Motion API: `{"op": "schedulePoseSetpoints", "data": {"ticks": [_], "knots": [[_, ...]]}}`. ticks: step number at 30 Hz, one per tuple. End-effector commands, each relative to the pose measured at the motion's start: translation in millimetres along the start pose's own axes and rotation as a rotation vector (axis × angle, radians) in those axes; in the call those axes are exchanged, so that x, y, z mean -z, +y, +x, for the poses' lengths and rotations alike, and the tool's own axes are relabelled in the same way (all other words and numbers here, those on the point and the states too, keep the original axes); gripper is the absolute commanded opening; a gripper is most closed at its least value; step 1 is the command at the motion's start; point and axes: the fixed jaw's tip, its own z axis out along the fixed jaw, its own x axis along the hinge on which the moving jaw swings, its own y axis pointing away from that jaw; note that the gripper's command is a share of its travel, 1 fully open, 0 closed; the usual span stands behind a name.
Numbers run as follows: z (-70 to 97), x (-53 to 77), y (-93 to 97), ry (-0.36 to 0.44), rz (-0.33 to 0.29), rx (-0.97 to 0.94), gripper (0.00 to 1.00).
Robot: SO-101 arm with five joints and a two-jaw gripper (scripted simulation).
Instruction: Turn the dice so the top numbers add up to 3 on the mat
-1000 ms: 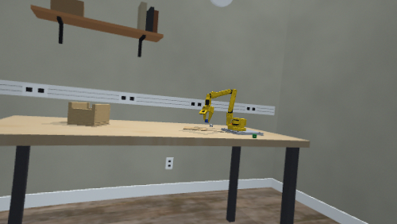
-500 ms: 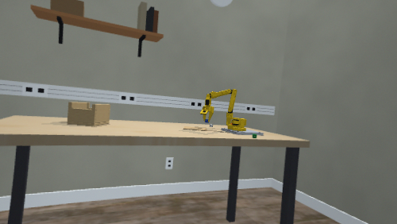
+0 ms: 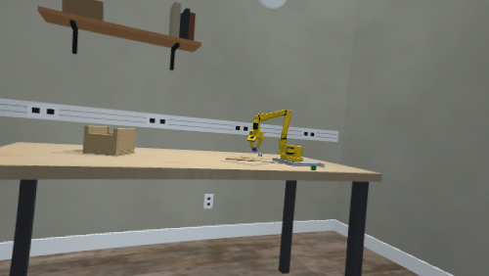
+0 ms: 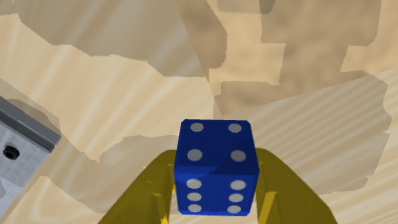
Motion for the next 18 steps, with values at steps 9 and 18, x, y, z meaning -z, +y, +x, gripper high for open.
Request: {"op": "schedulePoseSetpoints", "data": {"ticks": [9, 18], "knots": [[-37.0, 0.5, 14.8, -0.002, 0.011, 0.254, 0.00], [-62.9, 0.5, 32.3, -0.002, 0.012, 0.451, 0.00]]}}
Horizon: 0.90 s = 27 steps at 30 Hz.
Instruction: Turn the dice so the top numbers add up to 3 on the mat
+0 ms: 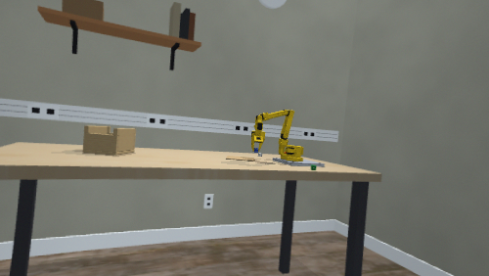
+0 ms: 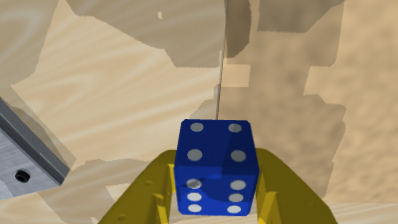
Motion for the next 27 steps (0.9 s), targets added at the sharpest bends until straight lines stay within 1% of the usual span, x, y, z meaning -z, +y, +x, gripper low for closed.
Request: {"op": "schedulePoseSetpoints", "data": {"ticks": [1, 13, 27], "knots": [[-9.1, 0.1, 2.5, -0.003, 0.009, 0.061, 0.00], [-10.4, 0.1, 3.0, -0.003, 0.009, 0.079, 0.00], [-9.7, 0.1, 2.8, -0.002, 0.010, 0.173, 0.00]]}}
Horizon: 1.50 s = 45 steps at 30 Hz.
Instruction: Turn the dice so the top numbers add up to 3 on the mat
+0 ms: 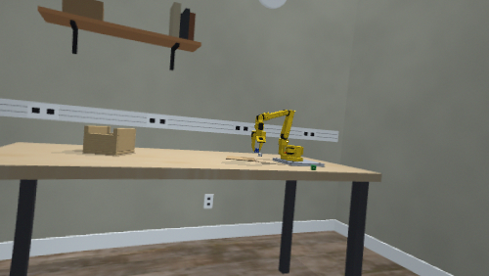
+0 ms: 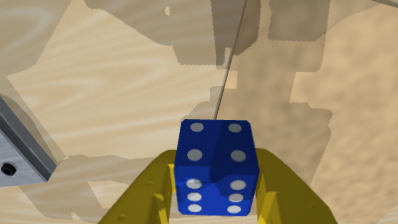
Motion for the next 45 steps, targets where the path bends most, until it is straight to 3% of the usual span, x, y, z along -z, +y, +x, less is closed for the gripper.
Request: {"op": "schedulePoseSetpoints", "data": {"ticks": [1, 19, 38, 45], "knots": [[-0.8, -0.3, 1.3, -0.002, 0.006, 0.045, 0.00], [-3.2, -0.3, 1.8, -0.002, 0.006, 0.102, 0.00], [-61.4, -0.2, 25.8, -0.002, 0.006, 0.515, 0.00], [-68.6, -0.2, 31.1, -0.002, 0.006, 0.574, 0.00]]}}
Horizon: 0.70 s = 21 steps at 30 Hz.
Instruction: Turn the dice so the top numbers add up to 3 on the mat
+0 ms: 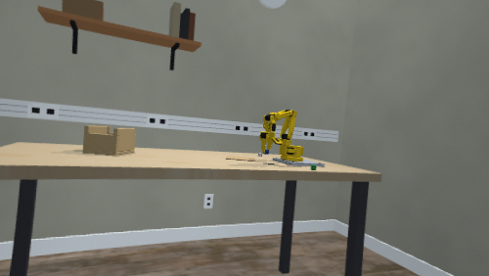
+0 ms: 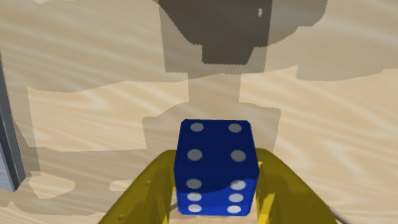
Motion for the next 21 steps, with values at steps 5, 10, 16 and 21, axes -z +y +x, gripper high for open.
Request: {"op": "schedulePoseSetpoints", "data": {"ticks": [5, 10, 16, 21], "knots": [[-3.0, -0.5, 1.4, -0.001, 0.005, 0.020, 0.00], [-3.0, -0.5, 1.4, -0.001, 0.005, 0.020, 0.00], [-3.0, -0.5, 1.4, -0.001, 0.005, 0.020, 0.00], [-5.0, -1.7, 4.3, -0.001, 0.013, 0.025, 0.00]]}}
